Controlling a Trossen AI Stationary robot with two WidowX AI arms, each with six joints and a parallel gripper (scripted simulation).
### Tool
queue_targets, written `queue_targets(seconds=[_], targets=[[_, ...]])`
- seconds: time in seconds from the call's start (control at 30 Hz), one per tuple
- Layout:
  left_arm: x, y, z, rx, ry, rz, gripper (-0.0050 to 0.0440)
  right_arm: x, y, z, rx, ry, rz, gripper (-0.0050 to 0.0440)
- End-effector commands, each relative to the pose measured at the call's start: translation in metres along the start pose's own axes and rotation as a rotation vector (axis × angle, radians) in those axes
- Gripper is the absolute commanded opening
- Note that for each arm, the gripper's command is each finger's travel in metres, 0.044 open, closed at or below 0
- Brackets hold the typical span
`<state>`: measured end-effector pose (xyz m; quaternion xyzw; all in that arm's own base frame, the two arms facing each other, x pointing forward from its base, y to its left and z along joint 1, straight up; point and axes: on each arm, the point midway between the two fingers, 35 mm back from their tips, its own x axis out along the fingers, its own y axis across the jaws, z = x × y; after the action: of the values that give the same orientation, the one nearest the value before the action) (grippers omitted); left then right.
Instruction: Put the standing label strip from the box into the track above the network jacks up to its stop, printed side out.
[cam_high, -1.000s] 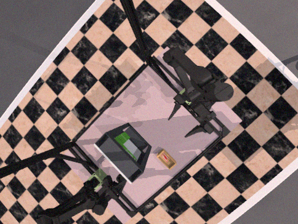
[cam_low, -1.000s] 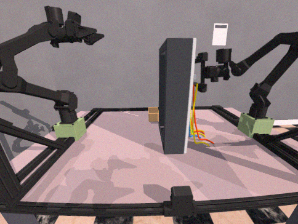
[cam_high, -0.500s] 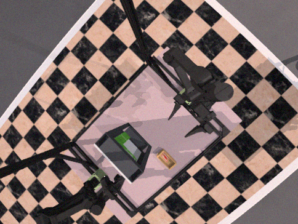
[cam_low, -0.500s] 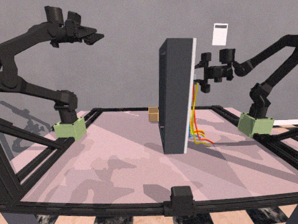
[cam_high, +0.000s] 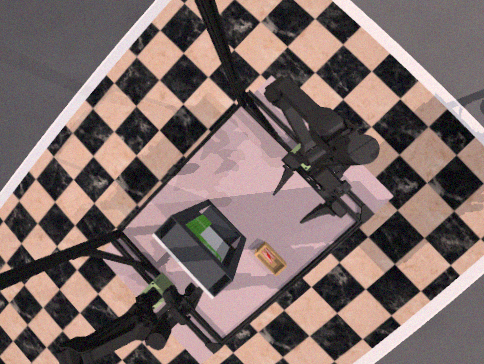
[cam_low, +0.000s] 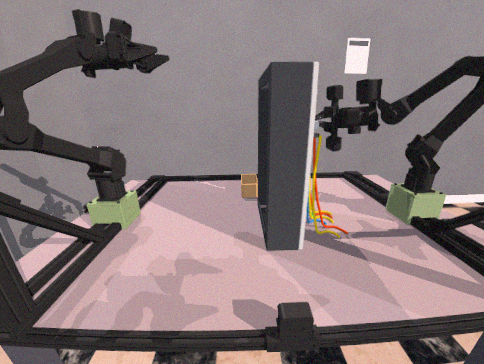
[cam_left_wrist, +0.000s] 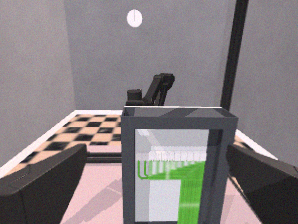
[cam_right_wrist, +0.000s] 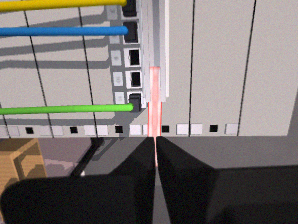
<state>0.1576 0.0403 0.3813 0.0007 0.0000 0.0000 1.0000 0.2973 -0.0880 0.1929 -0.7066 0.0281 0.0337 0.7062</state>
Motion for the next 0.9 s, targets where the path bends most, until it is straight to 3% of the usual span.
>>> queue_targets(seconds=[0.0, 0.13, 0.33, 0.57, 0.67, 0.87], targets=[[0.0, -0.001, 0.002, 0.004, -0.001, 0.0, 0.044, 0.0, -0.007, 0.0, -0.007, 0.002, -0.015, 0.0], [0.0, -0.001, 0.002, 0.004, -0.001, 0.0, 0.044, 0.001, -0.01, -0.005, -0.011, 0.002, -0.021, 0.0], [0.0, -0.001, 0.002, 0.004, -0.001, 0.0, 0.044, 0.002, -0.01, -0.039, -0.02, 0.006, -0.02, -0.0002], [0.0, -0.001, 0.002, 0.004, -0.001, 0.0, 0.044, 0.024, -0.012, -0.039, -0.01, 0.007, -0.02, -0.0005], [0.0, -0.001, 0.002, 0.004, -0.001, 0.0, 0.044, 0.025, -0.012, -0.039, -0.01, 0.007, -0.021, -0.0005], [0.0, -0.001, 0.002, 0.004, -0.001, 0.0, 0.044, 0.024, -0.008, -0.03, -0.005, 0.007, -0.013, -0.005]])
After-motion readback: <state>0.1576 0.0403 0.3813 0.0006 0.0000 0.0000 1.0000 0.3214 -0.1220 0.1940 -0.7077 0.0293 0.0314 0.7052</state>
